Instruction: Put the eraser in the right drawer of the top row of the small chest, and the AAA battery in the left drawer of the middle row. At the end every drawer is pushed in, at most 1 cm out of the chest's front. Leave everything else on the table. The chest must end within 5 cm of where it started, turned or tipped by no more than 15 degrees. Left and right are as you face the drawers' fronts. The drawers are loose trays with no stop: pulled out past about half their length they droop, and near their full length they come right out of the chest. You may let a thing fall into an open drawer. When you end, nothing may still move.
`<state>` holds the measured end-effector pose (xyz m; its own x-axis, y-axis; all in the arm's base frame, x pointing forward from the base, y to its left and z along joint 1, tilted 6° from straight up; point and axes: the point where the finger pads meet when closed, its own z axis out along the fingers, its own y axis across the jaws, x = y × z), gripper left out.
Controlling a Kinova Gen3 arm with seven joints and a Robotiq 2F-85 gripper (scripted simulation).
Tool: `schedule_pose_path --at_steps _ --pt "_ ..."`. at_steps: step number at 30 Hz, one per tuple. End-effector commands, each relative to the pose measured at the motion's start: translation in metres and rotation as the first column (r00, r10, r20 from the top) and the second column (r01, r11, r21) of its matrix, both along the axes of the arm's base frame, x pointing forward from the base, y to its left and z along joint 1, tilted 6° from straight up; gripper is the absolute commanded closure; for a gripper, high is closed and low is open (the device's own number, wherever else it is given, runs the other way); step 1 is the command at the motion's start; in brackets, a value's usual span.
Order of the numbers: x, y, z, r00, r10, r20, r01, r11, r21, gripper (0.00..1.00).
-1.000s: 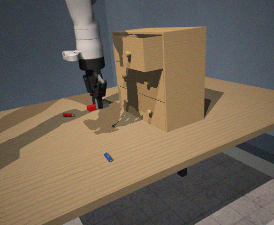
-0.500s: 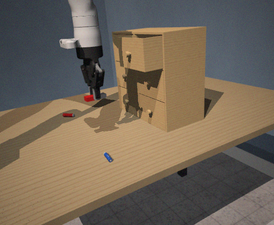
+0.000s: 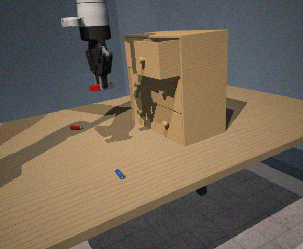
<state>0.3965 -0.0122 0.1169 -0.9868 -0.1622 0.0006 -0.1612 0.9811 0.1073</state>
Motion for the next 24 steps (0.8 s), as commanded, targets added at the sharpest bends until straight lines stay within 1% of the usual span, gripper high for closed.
schedule_pose_path --at_steps 1,7,9,17,24 --pt "0.007 0.002 0.021 1.000 0.006 0.027 -0.006 1.000 0.004 0.81" --pt "0.007 -0.002 0.052 1.000 0.006 0.027 -0.006 1.000 0.004 0.81" --pt "0.007 -0.002 0.052 1.000 0.006 0.027 -0.006 1.000 0.004 0.81" --pt "0.006 -0.006 0.089 1.000 0.006 0.027 -0.006 1.000 0.004 0.81" --pt "0.006 -0.009 0.115 1.000 0.006 0.027 -0.006 1.000 0.004 0.81"
